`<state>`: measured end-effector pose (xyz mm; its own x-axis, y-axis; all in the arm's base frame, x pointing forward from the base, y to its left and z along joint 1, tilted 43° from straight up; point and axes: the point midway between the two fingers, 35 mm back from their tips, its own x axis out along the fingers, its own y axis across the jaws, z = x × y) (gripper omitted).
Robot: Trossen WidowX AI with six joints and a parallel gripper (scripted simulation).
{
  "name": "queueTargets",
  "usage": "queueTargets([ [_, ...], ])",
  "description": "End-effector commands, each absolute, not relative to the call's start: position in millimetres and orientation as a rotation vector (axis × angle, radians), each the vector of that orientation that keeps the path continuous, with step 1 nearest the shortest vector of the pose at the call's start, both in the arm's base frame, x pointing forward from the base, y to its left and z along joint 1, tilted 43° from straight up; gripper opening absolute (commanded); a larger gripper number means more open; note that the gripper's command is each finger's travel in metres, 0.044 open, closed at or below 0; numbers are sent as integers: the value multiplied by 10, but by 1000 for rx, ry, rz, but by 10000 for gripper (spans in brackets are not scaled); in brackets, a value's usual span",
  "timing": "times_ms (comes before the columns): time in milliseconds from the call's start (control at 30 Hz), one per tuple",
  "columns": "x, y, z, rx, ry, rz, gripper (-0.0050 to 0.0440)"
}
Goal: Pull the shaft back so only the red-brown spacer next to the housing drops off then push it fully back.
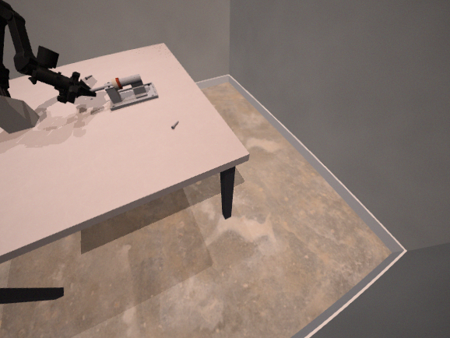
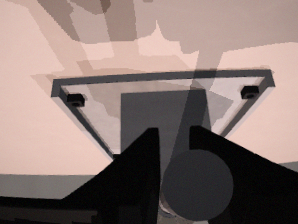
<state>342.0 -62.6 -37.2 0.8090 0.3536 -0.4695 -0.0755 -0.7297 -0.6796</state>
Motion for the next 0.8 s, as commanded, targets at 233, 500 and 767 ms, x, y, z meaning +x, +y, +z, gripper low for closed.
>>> queueTargets([
  [233, 3406, -622, -370, -2274, -206, 771, 0],
  [500, 3400, -621, -370, -2274, -206, 771, 0],
  [767, 3392, -620, -371, -2274, -206, 771, 0],
])
